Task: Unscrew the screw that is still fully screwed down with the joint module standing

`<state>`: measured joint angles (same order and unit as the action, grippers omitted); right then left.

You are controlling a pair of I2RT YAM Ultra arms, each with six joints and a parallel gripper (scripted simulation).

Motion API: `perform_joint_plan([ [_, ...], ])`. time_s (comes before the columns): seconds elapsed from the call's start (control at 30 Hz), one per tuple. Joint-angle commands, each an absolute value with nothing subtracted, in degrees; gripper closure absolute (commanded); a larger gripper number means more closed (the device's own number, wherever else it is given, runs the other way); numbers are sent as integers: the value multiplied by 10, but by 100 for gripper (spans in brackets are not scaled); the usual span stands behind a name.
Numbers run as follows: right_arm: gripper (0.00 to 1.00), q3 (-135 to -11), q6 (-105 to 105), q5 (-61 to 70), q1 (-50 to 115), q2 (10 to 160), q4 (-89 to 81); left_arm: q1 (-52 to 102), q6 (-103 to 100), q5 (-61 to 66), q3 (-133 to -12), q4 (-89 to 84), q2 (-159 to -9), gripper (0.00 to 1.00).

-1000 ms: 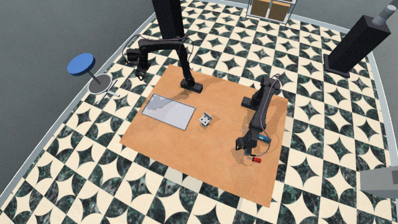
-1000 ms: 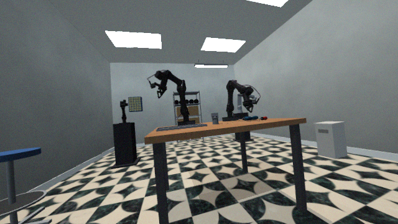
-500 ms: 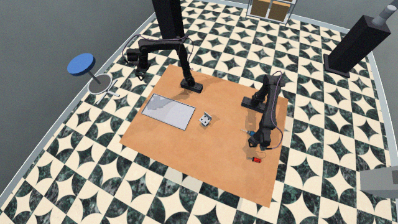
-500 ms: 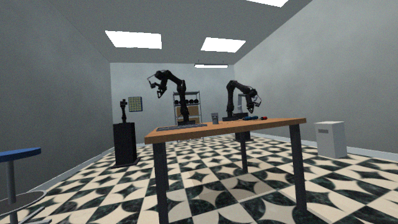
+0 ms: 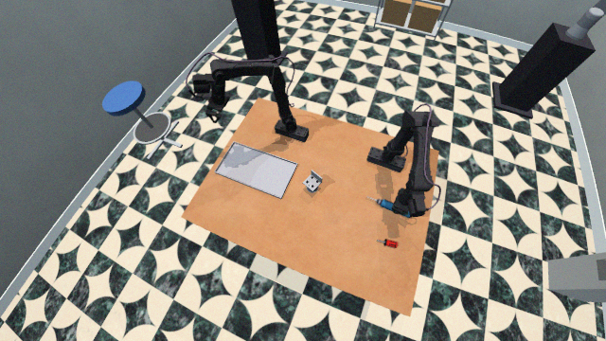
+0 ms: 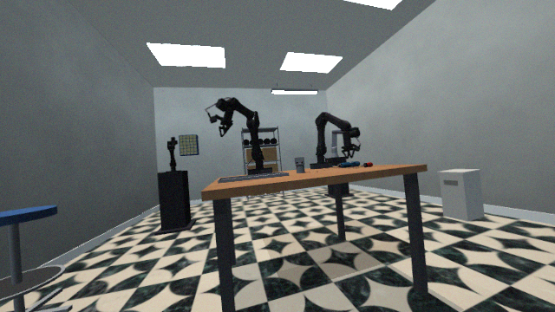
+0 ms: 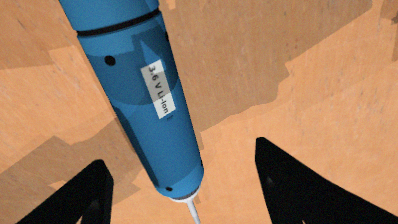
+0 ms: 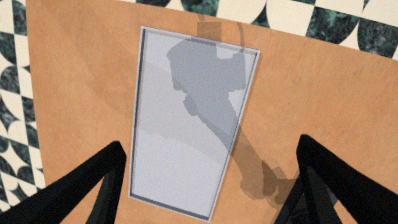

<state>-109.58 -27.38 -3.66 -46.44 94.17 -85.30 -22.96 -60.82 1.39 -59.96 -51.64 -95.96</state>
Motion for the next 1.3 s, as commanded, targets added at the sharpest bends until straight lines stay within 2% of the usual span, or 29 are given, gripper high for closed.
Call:
perform_joint_plan([
  [0.0,0,-1099,-274,-37,-464,938,-851,-248,-643,-4,-608,-552,-939,35],
  [1.27,0,-1099,-274,-37,-464,938,-851,-237,-641,-8,-617,-547,-934,35],
])
